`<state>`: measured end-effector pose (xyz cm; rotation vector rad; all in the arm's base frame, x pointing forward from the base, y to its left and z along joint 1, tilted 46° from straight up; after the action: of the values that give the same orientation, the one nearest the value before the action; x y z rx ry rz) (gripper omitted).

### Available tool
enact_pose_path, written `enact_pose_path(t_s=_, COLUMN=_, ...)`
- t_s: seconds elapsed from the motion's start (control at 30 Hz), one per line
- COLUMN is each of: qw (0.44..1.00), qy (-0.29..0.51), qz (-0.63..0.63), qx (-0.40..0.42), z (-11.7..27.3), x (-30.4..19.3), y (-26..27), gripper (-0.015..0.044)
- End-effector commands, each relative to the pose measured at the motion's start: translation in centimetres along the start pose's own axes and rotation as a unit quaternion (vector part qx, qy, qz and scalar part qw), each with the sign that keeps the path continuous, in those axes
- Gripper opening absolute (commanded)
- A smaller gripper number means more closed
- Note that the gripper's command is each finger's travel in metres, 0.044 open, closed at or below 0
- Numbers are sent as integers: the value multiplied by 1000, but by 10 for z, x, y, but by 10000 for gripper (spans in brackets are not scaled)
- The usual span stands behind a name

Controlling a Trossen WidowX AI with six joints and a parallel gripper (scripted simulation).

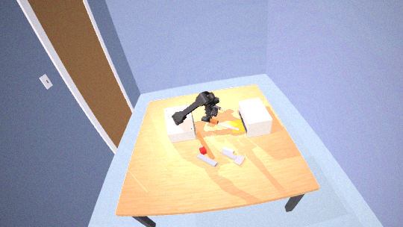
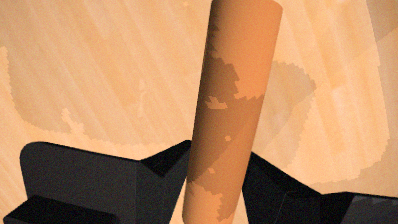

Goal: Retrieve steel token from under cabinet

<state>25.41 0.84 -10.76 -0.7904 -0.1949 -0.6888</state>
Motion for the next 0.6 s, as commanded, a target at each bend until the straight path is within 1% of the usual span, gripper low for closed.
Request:
enact_pose_path(t_s=0.0, qw=1000, qy=-3, qz=-1, qx=1, z=1, x=4, y=-4, gripper=0)
enact_pose_path(t_s=0.57, qw=1000, qy=-3, qz=0, qx=1, z=1, x=18, y=-19, gripper=0)
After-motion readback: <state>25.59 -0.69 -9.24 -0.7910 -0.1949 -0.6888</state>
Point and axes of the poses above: the point midway between the two fingers, 35 mm back from their tips, its own z axis back along the fingers, its own y axis across the jaws, x = y × z, the point moved 8 cm from there along z, back along the fingers, and after that the axes turned 2 degrees about z, right-handed, at the moved point
